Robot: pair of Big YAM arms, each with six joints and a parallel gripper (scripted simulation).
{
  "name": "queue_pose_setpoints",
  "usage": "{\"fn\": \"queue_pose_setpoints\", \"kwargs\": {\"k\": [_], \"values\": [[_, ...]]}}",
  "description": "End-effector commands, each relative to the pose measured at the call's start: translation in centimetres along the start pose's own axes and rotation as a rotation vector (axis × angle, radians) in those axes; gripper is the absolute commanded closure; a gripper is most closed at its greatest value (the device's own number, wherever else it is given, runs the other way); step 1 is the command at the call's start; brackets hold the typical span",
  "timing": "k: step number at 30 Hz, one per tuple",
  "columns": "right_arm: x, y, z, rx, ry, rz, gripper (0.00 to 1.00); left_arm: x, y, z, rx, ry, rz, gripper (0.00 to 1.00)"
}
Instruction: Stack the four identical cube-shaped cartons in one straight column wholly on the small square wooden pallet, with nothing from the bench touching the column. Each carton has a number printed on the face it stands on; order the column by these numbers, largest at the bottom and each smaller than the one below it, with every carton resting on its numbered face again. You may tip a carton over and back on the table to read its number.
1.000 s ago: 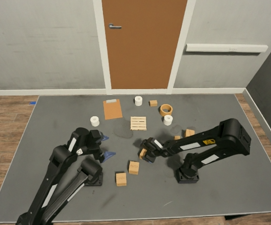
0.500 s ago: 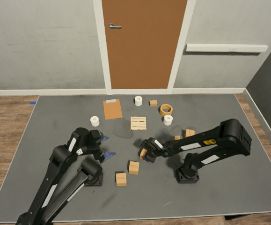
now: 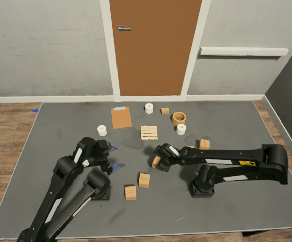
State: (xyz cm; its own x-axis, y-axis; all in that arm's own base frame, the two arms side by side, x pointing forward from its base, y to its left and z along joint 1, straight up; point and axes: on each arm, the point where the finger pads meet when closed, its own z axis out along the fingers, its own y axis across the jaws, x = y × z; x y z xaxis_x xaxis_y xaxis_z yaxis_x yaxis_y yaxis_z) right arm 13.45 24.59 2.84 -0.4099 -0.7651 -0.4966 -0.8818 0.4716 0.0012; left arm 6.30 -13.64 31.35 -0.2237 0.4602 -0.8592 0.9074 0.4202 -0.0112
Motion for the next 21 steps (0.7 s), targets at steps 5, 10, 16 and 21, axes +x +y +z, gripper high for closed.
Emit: {"fn": "queue_pose_setpoints", "kwargs": {"k": [5, 10, 16, 21], "values": [[-4.0, -1.6, -0.8, 0.014, -0.026, -0.055, 0.45, -0.1, 0.9, 1.9, -0.018, 0.001, -0.026, 0.00], [-7.1, -6.3, 0.8, 0.025, -0.035, -0.087, 0.45, -1.0, 4.3, 6.5, -0.109, -0.086, -0.092, 0.00], [-10.0, -11.3, 2.6, 0.024, -0.033, -0.071, 0.45, -0.4, 8.4, 9.7, -0.251, -0.148, -0.141, 0.00], [-13.2, -17.3, 4.8, 0.017, -0.021, -0.042, 0.45, 1.0, 12.1, 12.0, -0.394, -0.210, -0.189, 0.00]]}}
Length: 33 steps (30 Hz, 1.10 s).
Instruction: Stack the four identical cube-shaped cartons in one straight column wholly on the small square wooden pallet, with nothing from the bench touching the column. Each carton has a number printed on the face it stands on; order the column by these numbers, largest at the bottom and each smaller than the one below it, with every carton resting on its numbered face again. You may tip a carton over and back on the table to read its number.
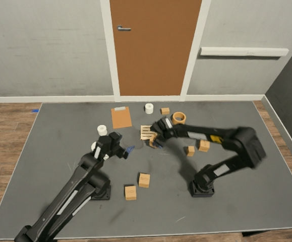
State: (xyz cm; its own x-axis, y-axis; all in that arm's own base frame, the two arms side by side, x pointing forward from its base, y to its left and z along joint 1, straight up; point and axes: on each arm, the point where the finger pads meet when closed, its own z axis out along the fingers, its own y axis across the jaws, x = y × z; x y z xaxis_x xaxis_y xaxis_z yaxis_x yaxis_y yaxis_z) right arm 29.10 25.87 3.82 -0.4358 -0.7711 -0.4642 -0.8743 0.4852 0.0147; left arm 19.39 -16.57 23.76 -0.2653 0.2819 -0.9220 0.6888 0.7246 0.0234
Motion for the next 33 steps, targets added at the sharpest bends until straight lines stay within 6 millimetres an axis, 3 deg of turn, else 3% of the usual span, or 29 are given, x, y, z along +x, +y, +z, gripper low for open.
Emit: {"fn": "queue_pose_setpoints", "kwargs": {"k": [1, 3, 4, 6, 9, 13, 27, 28, 29, 33], "values": [[-6.0, -4.9, 1.5, 0.021, -0.058, -0.058, 0.45, -1.0, 1.1, 2.0, -0.057, -0.075, -0.065, 0.00], [-7.0, -6.4, 2.0, 0.020, -0.059, -0.051, 0.45, -0.6, 1.6, 2.5, -0.082, -0.086, -0.073, 0.00], [-7.4, -7.1, 2.2, 0.020, -0.059, -0.048, 0.45, -1.9, 1.9, 2.2, -0.092, -0.115, -0.074, 0.00], [-8.0, -8.3, 2.7, 0.014, -0.049, -0.039, 0.45, -1.6, 2.5, 2.4, -0.118, -0.121, -0.080, 0.00], [-8.6, -8.4, 3.0, 0.008, -0.049, -0.046, 0.45, -1.5, 2.6, 2.5, -0.123, -0.121, -0.080, 0.00], [-8.8, -9.8, 3.5, 0.008, -0.040, -0.024, 0.45, -1.5, 2.6, 2.5, -0.125, -0.123, -0.068, 0.00], [-10.8, -9.7, 3.1, 0.003, -0.042, -0.028, 0.45, -1.7, 2.6, 2.3, -0.125, -0.133, -0.067, 0.00], [-10.8, -9.7, 3.1, 0.003, -0.042, -0.027, 0.45, -1.7, 2.6, 2.3, -0.125, -0.133, -0.067, 0.00], [-9.5, -9.3, 3.7, -0.003, -0.030, -0.023, 0.45, -1.7, 2.6, 2.3, -0.125, -0.133, -0.067, 0.00], [-9.3, -9.3, 4.2, 0.003, -0.041, -0.026, 0.45, -1.4, 2.3, 2.3, -0.113, -0.120, -0.064, 0.00]]}}
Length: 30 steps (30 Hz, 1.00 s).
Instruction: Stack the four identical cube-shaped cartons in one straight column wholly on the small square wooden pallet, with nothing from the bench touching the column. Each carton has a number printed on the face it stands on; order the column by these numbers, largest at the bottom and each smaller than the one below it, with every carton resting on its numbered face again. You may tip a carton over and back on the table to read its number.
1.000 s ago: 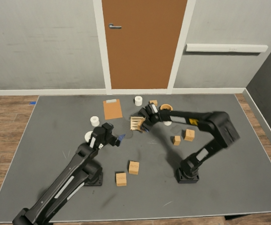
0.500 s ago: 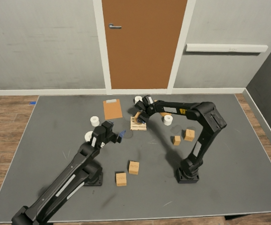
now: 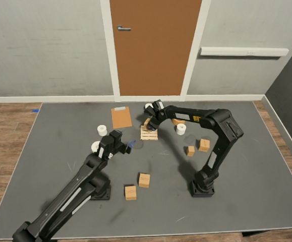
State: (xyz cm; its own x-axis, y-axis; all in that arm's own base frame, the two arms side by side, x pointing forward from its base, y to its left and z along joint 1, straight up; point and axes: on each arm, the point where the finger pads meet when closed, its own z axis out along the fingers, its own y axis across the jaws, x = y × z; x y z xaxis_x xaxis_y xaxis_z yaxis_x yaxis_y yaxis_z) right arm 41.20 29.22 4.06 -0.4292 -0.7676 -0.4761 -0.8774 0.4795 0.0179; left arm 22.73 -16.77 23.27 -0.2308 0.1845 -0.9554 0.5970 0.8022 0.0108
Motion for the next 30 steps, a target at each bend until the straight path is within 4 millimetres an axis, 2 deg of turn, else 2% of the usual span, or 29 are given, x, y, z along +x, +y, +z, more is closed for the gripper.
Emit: {"fn": "queue_pose_setpoints", "kwargs": {"k": [1, 5, 6, 7, 9, 10, 12, 14, 17, 20, 22, 24, 26, 27, 30], "values": [[-1.2, -0.4, 0.6, 0.009, -0.027, -0.022, 0.45, -1.0, 0.1, -0.1, -0.004, -0.024, -0.013, 0.00], [-0.6, -0.4, 1.4, 0.009, -0.027, -0.021, 0.45, -1.0, 0.1, -0.1, -0.004, -0.024, -0.013, 0.00], [0.7, 0.2, 1.9, -0.001, -0.009, -0.016, 0.45, -1.0, 0.1, -0.1, -0.004, -0.024, -0.013, 0.00], [1.0, 0.2, 2.1, -0.002, -0.007, -0.015, 0.45, -1.0, 0.1, -0.1, -0.004, -0.024, -0.013, 0.00], [1.0, 0.2, 2.1, -0.002, -0.007, -0.015, 0.45, -1.0, 0.1, -0.1, -0.004, -0.024, -0.013, 0.00], [-0.2, -0.3, 2.0, 0.009, -0.027, -0.021, 0.45, -1.0, 0.1, -0.1, -0.004, -0.024, -0.013, 0.00], [0.1, -0.3, 2.3, 0.009, -0.027, -0.021, 0.45, -1.0, 0.1, -0.1, -0.004, -0.024, -0.013, 0.00], [1.6, 0.3, 2.9, -0.002, -0.007, -0.014, 0.45, -1.0, 0.1, -0.1, -0.004, -0.024, -0.013, 0.00], [0.8, -0.2, 3.0, 0.008, -0.025, -0.019, 0.45, -1.0, 0.1, -0.1, -0.004, -0.024, -0.013, 0.00], [2.4, 0.3, 3.6, 0.000, -0.007, -0.011, 0.45, -1.0, 0.1, -0.1, -0.004, -0.024, -0.013, 0.00], [1.4, -0.2, 3.5, 0.010, -0.025, -0.028, 0.45, -1.0, 0.1, -0.1, -0.004, -0.024, -0.013, 0.00], [2.7, 0.3, 4.0, 0.001, -0.009, -0.023, 0.45, -1.0, 0.1, -0.1, -0.004, -0.024, -0.013, 0.00], [2.7, 0.3, 4.0, 0.001, -0.009, -0.023, 0.45, -1.0, 0.1, -0.1, -0.004, -0.024, -0.013, 0.00], [1.5, -0.3, 3.7, 0.013, -0.031, -0.029, 0.45, -1.0, 0.1, -0.1, -0.004, -0.024, -0.013, 0.00], [1.8, -0.2, 4.1, 0.011, -0.027, -0.027, 0.45, -1.0, 0.1, -0.1, -0.004, -0.024, -0.013, 0.00]]}}
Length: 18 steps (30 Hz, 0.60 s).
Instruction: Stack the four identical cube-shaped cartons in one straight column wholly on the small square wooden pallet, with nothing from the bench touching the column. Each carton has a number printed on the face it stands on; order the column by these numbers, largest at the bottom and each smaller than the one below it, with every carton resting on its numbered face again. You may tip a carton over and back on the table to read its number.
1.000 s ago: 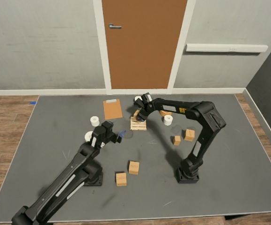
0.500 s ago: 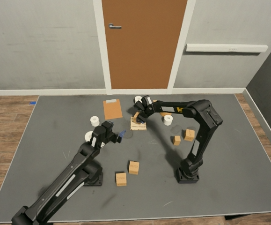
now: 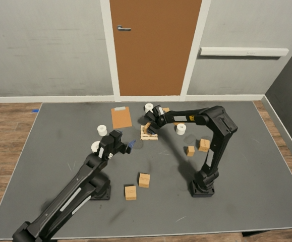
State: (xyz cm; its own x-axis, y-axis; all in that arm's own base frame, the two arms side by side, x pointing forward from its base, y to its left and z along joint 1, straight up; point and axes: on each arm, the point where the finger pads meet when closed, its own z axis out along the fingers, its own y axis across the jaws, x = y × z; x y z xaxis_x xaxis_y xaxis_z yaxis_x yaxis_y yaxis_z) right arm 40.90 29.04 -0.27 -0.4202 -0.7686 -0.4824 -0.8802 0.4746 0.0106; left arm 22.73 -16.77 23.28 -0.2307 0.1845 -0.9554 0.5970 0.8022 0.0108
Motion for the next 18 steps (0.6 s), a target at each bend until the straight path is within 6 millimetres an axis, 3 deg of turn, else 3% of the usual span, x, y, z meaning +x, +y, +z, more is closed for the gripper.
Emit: {"fn": "queue_pose_setpoints", "kwargs": {"k": [1, 9, 13, 14, 18], "values": [[-0.5, -0.3, 0.6, 0.007, -0.020, -0.018, 0.45, -1.0, 0.1, -0.1, -0.004, -0.024, -0.013, 0.00], [0.6, 0.1, 1.1, -0.001, -0.006, -0.014, 0.45, -1.0, 0.1, -0.1, -0.004, -0.024, -0.013, 0.00], [0.2, -0.1, 1.1, 0.003, -0.013, -0.016, 0.45, -1.0, 0.1, -0.1, -0.004, -0.024, -0.013, 0.00], [-0.7, -0.4, 0.3, 0.014, -0.033, -0.022, 0.45, -1.0, 0.1, -0.1, -0.004, -0.024, -0.013, 0.00], [0.4, -0.1, 1.3, 0.003, -0.012, -0.016, 0.45, -1.0, 0.1, -0.1, -0.004, -0.024, -0.013, 0.00]]}}
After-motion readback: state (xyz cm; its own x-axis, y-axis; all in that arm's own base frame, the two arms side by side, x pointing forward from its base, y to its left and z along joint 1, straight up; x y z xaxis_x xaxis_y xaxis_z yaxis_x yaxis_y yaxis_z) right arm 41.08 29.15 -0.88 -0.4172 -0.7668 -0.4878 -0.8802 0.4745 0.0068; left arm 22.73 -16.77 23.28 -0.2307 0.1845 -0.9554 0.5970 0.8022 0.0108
